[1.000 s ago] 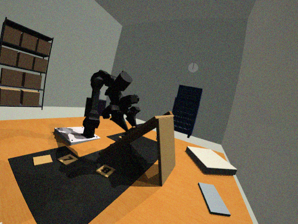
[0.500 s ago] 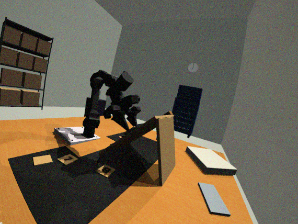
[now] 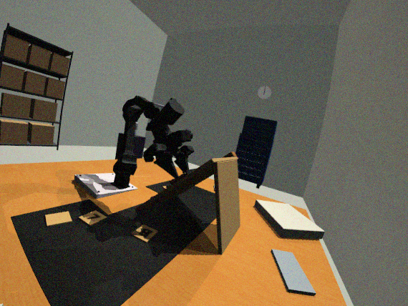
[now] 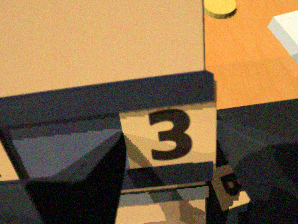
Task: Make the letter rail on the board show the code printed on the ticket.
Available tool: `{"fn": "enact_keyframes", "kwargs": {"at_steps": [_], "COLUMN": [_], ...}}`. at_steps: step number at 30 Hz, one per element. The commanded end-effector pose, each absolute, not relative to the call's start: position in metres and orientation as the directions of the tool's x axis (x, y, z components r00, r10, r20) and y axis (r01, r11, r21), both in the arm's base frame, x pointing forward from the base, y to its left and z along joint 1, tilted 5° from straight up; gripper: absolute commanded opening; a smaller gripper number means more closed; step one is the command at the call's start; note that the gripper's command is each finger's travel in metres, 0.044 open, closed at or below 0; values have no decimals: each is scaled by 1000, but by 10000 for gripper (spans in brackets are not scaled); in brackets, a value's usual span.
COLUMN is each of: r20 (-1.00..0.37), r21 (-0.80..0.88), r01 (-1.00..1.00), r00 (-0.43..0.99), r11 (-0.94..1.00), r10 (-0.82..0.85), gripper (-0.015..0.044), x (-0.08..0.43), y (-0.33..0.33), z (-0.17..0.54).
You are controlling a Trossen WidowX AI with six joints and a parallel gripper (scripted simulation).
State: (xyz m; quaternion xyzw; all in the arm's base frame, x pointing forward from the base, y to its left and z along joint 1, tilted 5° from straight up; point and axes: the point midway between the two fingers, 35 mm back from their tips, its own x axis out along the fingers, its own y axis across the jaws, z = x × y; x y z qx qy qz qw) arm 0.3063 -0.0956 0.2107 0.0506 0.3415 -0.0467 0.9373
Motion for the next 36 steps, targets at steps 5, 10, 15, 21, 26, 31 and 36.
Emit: {"fn": "enact_keyframes", "kwargs": {"at_steps": [5,10,15,21,26,31,36], "r20": [-645,-645,-645,-645,-645,-645,-645], "r21": [63,63,63,64,64,64,64], "r01": [128,128,128,128,128,128,128], "r00": [762,762,762,762,762,762,762], "r11": [990,990,990,990,990,990,990], "r10": [-57,-57,-57,-57,-57,-57,-56], "gripper": [0,0,0,0,0,0,0], "x": [307,307,308,308,308,309,309], "y": [-92,-89,-87,-83,-81,-78,-76], "z": [211,211,211,212,212,212,212]}}
